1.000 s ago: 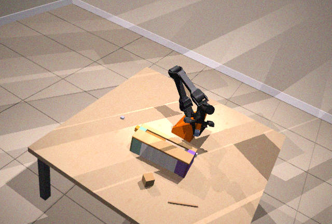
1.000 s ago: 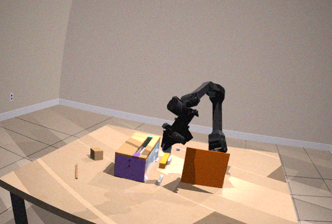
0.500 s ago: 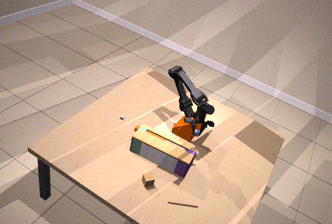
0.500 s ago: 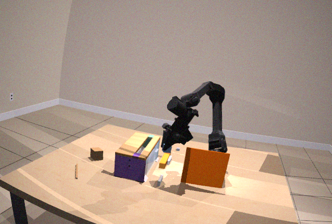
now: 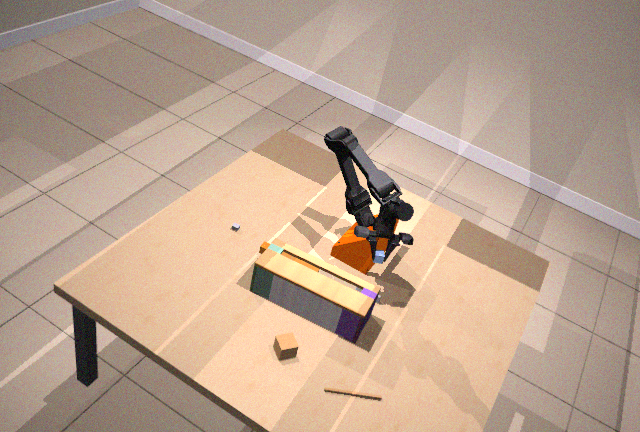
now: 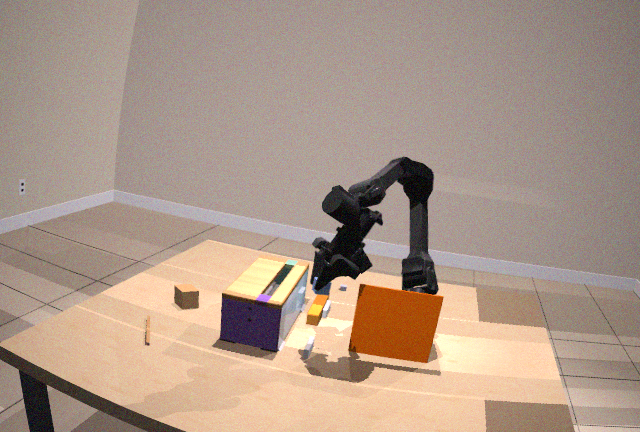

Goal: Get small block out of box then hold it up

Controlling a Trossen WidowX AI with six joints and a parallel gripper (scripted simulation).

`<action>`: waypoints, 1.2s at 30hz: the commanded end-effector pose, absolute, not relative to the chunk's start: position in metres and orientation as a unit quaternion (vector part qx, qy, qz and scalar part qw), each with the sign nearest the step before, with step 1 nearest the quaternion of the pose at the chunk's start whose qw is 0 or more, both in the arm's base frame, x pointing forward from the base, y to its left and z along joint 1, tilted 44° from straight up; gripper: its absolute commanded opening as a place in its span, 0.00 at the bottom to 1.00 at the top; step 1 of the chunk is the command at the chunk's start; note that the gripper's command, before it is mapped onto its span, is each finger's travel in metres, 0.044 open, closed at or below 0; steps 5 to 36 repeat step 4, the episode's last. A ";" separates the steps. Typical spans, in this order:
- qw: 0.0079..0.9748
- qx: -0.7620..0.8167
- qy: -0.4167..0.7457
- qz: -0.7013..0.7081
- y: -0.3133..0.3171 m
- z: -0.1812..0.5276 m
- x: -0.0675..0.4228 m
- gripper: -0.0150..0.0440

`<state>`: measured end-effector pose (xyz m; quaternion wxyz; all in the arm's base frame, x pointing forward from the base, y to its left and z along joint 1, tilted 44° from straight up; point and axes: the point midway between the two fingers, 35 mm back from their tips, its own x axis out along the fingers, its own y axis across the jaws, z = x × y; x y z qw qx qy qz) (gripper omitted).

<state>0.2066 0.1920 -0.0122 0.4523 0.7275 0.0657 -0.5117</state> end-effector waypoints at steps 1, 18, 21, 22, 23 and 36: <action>0.453 0.726 0.068 -0.513 0.192 -0.012 0.206 0.25; 0.453 0.726 0.068 -0.513 0.192 -0.012 0.206 0.25; 0.453 0.726 0.068 -0.513 0.192 -0.012 0.206 0.25; 0.453 0.726 0.068 -0.513 0.192 -0.012 0.206 0.25; 0.453 0.726 0.068 -0.513 0.192 -0.012 0.206 0.25; 0.453 0.726 0.068 -0.513 0.192 -0.012 0.206 0.25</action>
